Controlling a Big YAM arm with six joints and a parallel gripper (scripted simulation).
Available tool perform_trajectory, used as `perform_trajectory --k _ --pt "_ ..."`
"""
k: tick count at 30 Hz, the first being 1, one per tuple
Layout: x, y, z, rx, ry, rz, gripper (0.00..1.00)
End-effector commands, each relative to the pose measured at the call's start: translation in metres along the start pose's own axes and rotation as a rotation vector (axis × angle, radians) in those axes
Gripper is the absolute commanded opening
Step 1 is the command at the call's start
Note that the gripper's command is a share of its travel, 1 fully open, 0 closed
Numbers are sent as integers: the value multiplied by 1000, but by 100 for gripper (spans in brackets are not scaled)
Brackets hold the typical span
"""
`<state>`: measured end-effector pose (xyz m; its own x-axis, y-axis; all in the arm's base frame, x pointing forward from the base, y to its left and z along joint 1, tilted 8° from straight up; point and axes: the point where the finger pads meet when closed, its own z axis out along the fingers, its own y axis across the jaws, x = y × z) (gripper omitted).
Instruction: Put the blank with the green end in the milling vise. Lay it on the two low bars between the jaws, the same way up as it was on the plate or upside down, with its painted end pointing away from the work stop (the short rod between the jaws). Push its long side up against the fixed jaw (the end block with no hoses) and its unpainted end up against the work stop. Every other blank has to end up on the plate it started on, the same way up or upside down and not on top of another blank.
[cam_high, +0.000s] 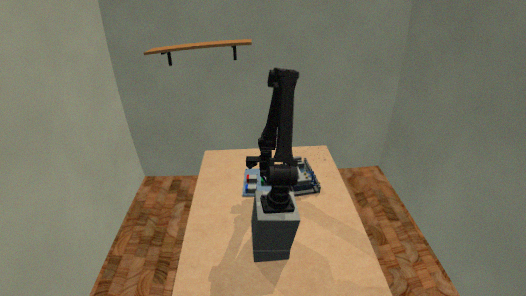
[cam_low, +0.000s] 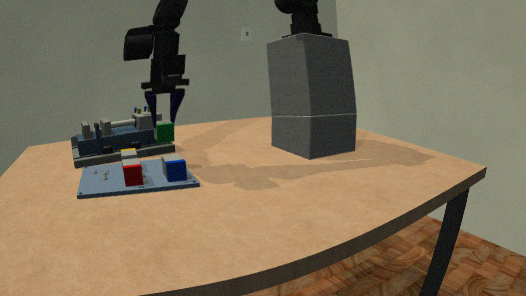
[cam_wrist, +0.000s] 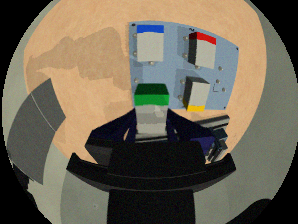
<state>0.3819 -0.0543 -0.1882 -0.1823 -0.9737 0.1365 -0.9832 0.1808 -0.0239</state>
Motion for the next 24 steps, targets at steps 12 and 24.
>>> perform_trajectory --k 12,24 --pt "-4 -1 -62 3 -2 3 0" --pt "-2 -6 -72 10 -3 9 0"
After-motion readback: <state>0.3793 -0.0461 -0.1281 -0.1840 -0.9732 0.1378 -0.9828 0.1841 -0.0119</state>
